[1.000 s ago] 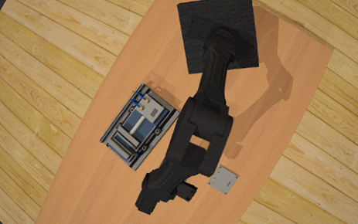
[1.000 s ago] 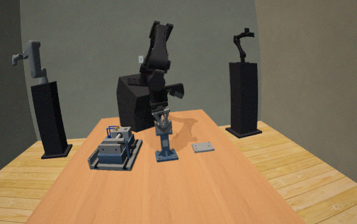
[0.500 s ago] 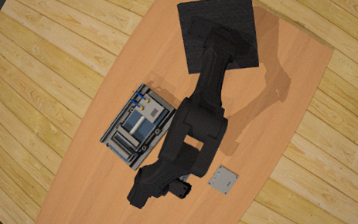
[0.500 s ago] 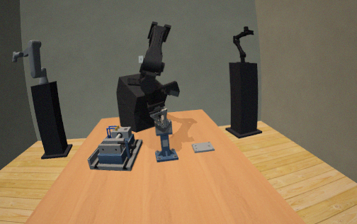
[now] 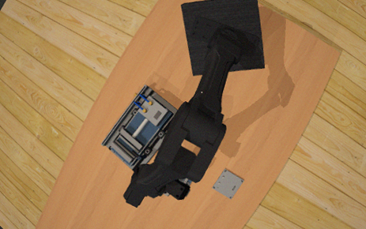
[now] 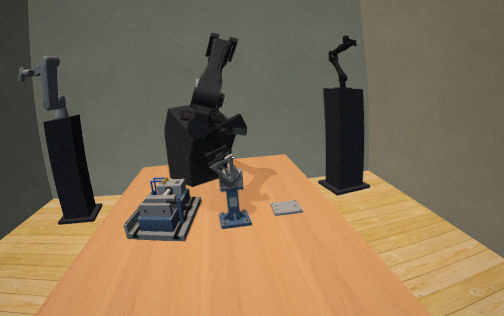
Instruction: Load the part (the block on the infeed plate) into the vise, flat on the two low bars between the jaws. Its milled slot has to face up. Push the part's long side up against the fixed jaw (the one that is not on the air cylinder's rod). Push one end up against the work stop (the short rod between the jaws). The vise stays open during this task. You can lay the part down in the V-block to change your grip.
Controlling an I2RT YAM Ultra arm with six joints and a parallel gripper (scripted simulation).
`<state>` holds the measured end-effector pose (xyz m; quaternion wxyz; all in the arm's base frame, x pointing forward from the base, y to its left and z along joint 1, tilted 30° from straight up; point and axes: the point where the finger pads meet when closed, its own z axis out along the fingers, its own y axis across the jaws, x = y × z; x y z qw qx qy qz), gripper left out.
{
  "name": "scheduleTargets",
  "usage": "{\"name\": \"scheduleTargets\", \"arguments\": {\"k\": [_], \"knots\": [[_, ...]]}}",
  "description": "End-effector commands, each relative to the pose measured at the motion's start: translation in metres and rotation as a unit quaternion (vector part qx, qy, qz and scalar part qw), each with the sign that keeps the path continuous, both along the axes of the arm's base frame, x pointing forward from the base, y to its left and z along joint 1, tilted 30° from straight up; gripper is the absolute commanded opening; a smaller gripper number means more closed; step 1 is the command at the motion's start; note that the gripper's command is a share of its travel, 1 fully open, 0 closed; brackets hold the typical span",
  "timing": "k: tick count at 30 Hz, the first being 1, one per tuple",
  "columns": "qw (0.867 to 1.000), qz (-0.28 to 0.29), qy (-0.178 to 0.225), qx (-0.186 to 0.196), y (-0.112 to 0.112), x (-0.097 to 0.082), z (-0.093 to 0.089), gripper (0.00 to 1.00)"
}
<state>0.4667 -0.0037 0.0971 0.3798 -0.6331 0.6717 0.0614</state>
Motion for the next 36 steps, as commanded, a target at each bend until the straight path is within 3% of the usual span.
{"name": "scheduleTargets", "arguments": {"k": [1,4,8,9,11,25,26,28,36], "knots": [[0.999,0.011,-0.019,0.028,-0.005,0.003,0.013,0.81],[0.999,0.017,-0.028,0.039,-0.005,0.003,0.019,0.81],[0.998,0.020,-0.023,0.049,-0.006,0.003,0.013,0.81],[0.998,0.023,-0.039,0.048,-0.006,0.003,0.027,0.81],[0.997,0.026,-0.026,0.061,-0.006,0.003,0.013,0.81],[0.993,0.045,-0.035,0.104,-0.006,0.003,0.013,0.81],[0.992,0.048,-0.053,0.101,-0.006,0.003,0.028,0.81],[0.992,0.049,-0.038,0.114,-0.006,0.003,0.013,0.81],[0.988,0.060,-0.048,0.133,-0.006,0.003,0.018,0.81]]}}
